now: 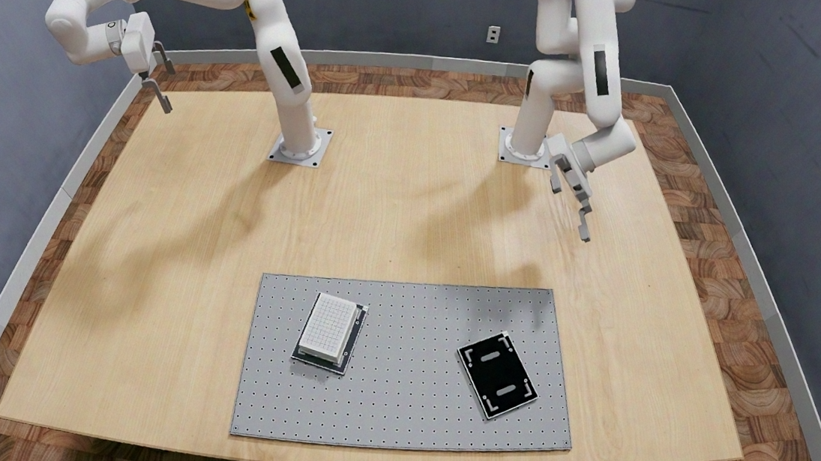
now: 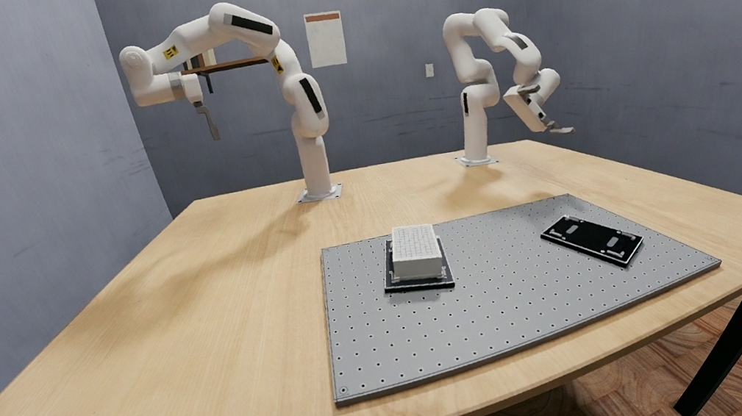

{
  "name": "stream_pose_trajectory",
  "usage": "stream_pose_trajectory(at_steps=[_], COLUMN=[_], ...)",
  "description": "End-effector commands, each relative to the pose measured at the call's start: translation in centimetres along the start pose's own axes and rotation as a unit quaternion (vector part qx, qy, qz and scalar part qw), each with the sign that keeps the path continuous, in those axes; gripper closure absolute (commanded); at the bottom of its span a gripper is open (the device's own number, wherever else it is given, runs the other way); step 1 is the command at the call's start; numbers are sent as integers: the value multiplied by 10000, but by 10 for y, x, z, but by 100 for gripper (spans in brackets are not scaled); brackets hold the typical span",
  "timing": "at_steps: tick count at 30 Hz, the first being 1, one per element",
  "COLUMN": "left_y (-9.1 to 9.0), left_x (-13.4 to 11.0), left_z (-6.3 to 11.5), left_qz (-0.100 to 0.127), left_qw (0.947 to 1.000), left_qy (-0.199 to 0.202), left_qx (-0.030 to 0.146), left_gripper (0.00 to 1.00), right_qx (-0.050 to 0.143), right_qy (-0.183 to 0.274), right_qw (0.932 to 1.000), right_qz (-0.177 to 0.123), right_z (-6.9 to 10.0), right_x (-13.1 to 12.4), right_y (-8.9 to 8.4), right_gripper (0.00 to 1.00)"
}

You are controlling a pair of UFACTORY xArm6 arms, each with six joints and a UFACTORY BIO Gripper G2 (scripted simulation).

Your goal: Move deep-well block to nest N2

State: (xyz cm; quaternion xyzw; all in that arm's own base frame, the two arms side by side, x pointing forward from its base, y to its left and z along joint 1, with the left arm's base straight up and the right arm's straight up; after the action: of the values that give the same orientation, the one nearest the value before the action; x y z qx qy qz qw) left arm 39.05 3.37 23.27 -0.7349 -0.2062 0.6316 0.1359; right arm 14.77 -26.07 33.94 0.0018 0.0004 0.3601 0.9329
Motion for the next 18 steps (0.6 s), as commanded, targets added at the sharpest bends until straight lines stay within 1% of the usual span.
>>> stream_pose_trajectory(at_steps=[1,9,10,11,14,15,17,18], left_y=[-1,-1,-1,0,10,9,13,13], left_x=[-1,-1,-1,-3,-2,-2,-3,-3], left_z=[-1,-1,-1,-5,-12,-13,-19,-19], left_qz=[-5,-5,-5,-168,-475,-578,-844,-922], left_qw=[10000,10000,10000,9999,9980,9968,9937,9925], left_qy=[13,13,13,3,-160,-214,-297,-321], left_qx=[-7,-7,-7,26,384,503,682,735], left_gripper=[0,0,63,63,63,63,63,63], right_qx=[-16,-16,-16,-16,-16,-16,-16,-16], right_qy=[4,4,4,4,4,4,4,4], right_qw=[10000,10000,10000,10000,10000,10000,10000,10000], right_qz=[-2,-2,-2,-2,-2,-2,-2,-2], right_z=[1,1,1,1,1,1,1,1], right_x=[0,0,0,0,0,0,0,0], right_y=[0,0,0,0,0,0,0,0], right_gripper=[0,0,0,0,0,0,0,0])
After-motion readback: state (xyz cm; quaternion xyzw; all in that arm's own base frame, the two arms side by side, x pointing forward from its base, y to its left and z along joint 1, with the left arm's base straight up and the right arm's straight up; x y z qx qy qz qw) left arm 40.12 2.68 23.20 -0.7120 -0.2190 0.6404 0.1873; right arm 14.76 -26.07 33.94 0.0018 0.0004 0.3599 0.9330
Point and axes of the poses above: on each arm, the point midway between the two finger pads, its own z axis back along the fingers, its own x axis across the jaws, y = z × x, the point moved 4 cm from there along z, back along the fingers, and after that the axes turned 13 degrees about z, right-handed, at the moved point
